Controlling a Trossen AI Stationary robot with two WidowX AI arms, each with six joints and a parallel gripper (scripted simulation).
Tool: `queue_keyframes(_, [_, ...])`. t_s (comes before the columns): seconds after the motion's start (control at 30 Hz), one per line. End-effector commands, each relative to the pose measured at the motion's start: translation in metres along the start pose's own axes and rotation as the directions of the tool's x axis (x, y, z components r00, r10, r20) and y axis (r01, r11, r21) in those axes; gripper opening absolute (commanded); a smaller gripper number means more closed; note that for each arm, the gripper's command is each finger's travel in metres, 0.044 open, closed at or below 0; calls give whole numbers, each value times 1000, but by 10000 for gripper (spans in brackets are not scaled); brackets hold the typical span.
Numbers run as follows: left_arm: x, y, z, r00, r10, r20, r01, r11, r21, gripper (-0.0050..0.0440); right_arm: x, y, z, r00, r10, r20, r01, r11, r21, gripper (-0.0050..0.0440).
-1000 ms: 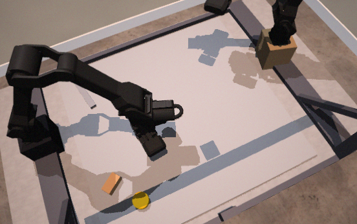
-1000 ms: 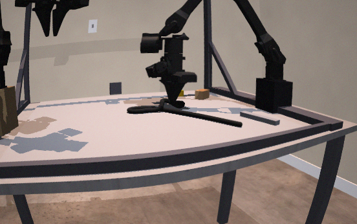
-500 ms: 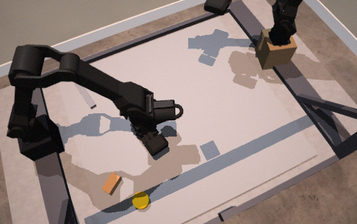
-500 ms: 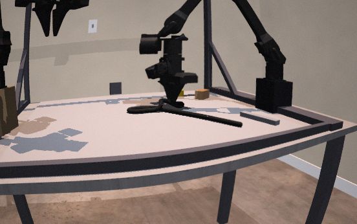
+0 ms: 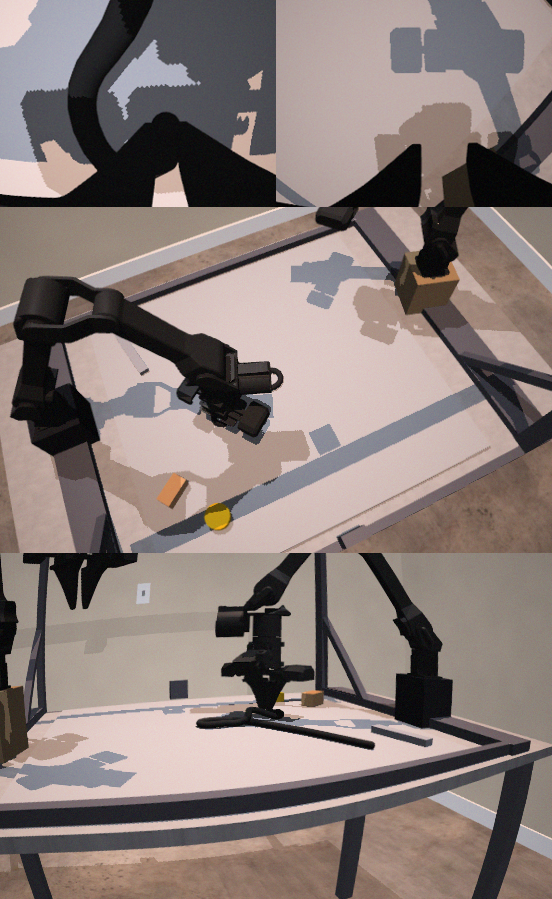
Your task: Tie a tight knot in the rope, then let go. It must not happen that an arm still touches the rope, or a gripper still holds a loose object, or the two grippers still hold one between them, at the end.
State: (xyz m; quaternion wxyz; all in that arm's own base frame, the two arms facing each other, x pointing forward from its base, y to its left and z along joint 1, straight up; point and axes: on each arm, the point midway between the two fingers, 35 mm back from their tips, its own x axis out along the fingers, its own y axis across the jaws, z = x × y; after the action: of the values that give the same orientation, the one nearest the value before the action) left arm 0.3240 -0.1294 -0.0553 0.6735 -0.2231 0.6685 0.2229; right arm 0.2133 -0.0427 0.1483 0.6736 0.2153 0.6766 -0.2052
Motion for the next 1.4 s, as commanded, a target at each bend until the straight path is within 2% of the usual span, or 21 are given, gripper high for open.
queue_keyframes(0.0, [-7, -5, 2, 1000, -22, 8, 22, 1000, -20, 35, -4, 1, 0, 1000, 11, 14, -11, 1000, -5, 100])
queue_keyframes(1.37, [-8, -1, 34, 1000, -21, 11, 22, 999, -47, 35, -4, 1, 0, 1000, 11, 14, -11, 1000, -5, 100])
